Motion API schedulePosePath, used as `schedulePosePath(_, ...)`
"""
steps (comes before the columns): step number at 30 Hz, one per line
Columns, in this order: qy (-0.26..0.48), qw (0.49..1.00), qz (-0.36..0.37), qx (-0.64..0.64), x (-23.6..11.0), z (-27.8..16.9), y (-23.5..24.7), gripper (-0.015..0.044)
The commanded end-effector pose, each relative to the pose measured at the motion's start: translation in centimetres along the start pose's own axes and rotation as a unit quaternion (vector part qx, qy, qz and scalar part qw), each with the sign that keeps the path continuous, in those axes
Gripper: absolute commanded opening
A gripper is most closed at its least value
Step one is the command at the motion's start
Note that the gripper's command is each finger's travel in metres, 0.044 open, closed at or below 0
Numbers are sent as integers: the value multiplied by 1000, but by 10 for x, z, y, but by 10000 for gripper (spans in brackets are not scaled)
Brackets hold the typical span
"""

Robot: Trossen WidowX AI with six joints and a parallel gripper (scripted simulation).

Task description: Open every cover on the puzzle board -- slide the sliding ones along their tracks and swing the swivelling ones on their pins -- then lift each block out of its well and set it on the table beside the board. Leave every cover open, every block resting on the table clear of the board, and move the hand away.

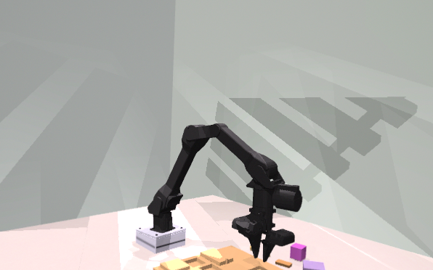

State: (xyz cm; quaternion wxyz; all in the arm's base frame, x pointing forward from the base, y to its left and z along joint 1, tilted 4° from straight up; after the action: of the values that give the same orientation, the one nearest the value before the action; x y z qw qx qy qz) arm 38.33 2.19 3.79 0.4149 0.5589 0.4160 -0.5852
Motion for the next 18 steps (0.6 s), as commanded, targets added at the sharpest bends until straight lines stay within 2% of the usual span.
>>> schedulePosePath(1,-1,1000,-2,-30,2,0,-1,144)
schedulePosePath(18,0,988,-2,-156,3,0,-1,144)
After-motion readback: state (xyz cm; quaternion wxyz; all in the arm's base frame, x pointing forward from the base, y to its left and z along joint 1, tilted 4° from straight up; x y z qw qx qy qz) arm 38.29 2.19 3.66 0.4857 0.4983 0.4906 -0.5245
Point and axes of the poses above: the point midway between the two fingers, 35 mm back from their tips, its own x axis out along the fingers, its own y axis across the jaws, z = x × y, the point moved 2 cm from there along -x, back along the fingers, and after that the axes turned 8 degrees about x, right-handed, at the moved point
